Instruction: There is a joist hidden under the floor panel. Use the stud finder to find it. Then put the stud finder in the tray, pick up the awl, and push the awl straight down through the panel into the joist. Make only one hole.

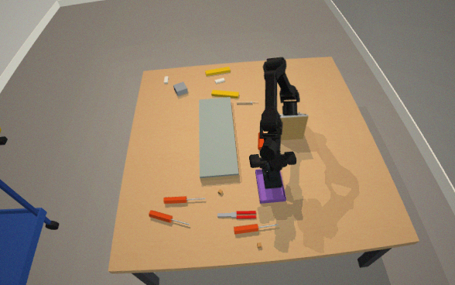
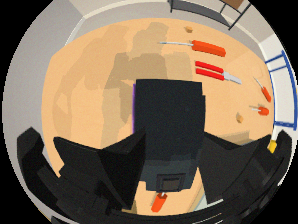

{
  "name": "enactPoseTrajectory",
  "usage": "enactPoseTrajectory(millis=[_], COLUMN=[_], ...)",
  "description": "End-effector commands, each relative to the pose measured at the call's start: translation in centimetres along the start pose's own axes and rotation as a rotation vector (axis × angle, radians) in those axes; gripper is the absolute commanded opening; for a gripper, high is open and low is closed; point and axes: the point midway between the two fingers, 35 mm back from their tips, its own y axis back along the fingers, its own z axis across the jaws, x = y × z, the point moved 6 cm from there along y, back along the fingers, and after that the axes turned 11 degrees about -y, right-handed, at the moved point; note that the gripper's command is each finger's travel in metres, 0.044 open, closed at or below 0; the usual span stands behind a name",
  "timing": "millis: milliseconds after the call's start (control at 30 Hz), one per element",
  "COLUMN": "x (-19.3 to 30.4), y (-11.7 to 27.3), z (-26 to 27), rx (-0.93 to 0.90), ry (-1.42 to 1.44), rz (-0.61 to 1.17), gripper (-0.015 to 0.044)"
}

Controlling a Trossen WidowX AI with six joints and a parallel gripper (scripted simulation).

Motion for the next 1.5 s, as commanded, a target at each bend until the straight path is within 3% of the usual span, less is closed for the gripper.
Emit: enactPoseTrajectory(millis=[0, 700, 1300, 1467], x=[0.4, 2.1, 2.6, 2.6], y=[-1.3, -6.7, -8.4, -8.2], z=[0.1, -0.3, -0.3, -0.3], rx=[-0.004, -0.003, -0.002, -0.008], ry=[0.006, 0.005, 0.005, 0.003], rz=[0.008, 0.010, 0.010, 0.011], gripper=[0.0000, 0.0000, 0.0000, 0.0131])
